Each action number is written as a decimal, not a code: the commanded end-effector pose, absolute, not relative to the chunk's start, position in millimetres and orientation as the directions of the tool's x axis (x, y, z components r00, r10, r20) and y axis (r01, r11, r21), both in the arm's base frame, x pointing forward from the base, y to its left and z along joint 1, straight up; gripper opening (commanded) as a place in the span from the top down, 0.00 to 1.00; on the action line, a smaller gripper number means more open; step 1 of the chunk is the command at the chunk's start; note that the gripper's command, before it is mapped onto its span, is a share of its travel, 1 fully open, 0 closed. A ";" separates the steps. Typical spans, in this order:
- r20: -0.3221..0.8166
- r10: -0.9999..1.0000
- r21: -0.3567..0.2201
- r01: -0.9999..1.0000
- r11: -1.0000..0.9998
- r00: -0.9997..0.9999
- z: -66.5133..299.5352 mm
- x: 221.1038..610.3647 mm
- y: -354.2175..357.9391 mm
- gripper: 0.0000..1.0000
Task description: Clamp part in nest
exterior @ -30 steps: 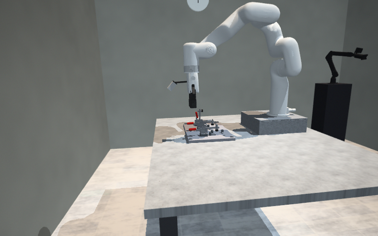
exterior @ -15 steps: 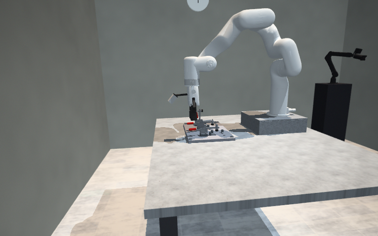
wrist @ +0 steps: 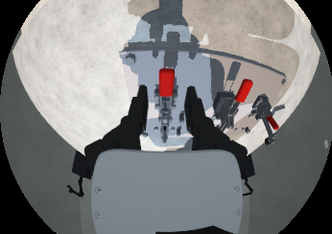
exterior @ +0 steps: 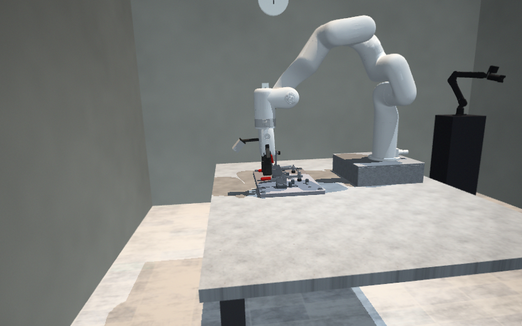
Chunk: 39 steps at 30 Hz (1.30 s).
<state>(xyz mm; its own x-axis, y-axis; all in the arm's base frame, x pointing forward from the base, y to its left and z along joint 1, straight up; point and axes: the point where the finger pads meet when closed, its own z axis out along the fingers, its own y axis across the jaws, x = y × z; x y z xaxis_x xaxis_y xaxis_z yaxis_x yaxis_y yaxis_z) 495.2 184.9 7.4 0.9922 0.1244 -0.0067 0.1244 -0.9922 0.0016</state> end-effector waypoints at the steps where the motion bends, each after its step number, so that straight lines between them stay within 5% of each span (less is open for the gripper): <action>1: -0.002 0.124 0.001 0.124 -0.992 0.992 8.1 496.8 185.5 0.53; 39: -0.002 0.124 0.001 0.124 -0.992 0.992 -26.3 498.2 185.8 0.53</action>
<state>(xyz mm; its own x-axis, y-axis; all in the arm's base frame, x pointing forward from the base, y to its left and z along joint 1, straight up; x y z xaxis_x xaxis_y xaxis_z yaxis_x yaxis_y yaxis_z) 496.2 185.1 -26.7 0.9922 0.1244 -0.0074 0.1244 -0.9922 0.0018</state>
